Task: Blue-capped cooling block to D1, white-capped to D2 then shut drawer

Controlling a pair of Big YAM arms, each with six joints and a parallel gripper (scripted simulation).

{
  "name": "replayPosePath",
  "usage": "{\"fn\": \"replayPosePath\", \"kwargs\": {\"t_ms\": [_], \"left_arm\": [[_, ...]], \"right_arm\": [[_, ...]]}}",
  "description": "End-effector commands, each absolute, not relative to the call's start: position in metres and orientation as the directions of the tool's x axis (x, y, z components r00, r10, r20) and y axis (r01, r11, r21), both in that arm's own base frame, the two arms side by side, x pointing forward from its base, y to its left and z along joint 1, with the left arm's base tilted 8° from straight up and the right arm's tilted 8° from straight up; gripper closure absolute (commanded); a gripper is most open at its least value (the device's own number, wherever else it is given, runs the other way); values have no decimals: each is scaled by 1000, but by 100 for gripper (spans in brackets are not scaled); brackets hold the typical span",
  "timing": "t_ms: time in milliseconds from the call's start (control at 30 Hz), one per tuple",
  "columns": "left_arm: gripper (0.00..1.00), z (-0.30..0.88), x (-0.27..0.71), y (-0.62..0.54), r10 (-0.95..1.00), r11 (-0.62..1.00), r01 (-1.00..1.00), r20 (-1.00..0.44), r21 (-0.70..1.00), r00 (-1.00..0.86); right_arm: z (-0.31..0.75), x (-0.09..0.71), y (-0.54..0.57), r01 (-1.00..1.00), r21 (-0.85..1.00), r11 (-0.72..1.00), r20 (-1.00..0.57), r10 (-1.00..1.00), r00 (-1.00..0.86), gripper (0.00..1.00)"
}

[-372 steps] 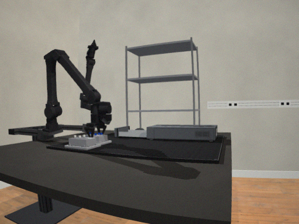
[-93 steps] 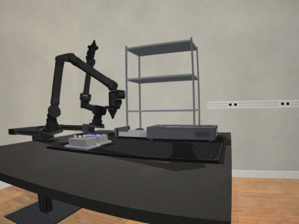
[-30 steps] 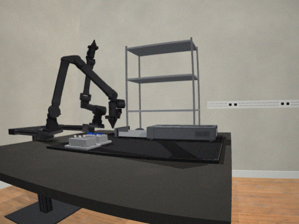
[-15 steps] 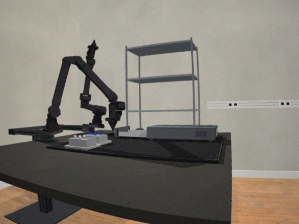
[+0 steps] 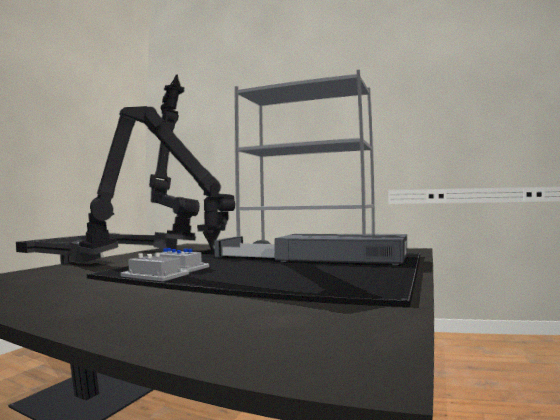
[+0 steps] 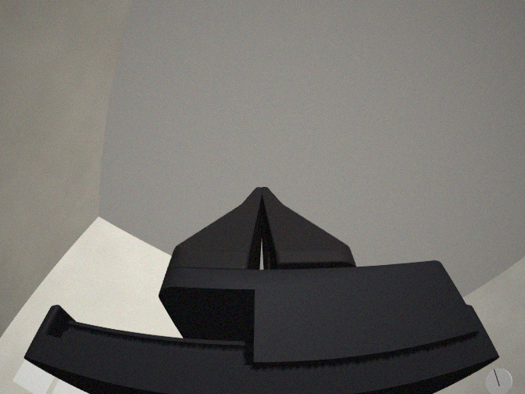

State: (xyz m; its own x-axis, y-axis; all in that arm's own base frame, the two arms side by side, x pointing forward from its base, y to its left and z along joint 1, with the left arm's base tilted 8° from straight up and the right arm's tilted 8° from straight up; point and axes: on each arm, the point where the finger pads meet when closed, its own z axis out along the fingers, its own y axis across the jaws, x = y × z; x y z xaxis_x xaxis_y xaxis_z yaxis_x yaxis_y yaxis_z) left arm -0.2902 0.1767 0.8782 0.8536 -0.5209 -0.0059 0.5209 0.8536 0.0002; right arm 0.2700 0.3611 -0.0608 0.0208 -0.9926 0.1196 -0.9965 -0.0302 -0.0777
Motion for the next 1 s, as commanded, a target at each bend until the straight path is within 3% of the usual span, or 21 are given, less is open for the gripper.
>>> {"fn": "replayPosePath", "kwargs": {"t_ms": [0,967], "left_arm": [[100,886,-272,163,-514,858,514,-40,1,857],[100,886,-272,163,-514,858,514,-40,1,857]], "right_arm": [[-59,282,376,-995,-96,-36,97,-995,26,100],[-59,281,374,-995,-90,-37,106,-994,27,100]]}}
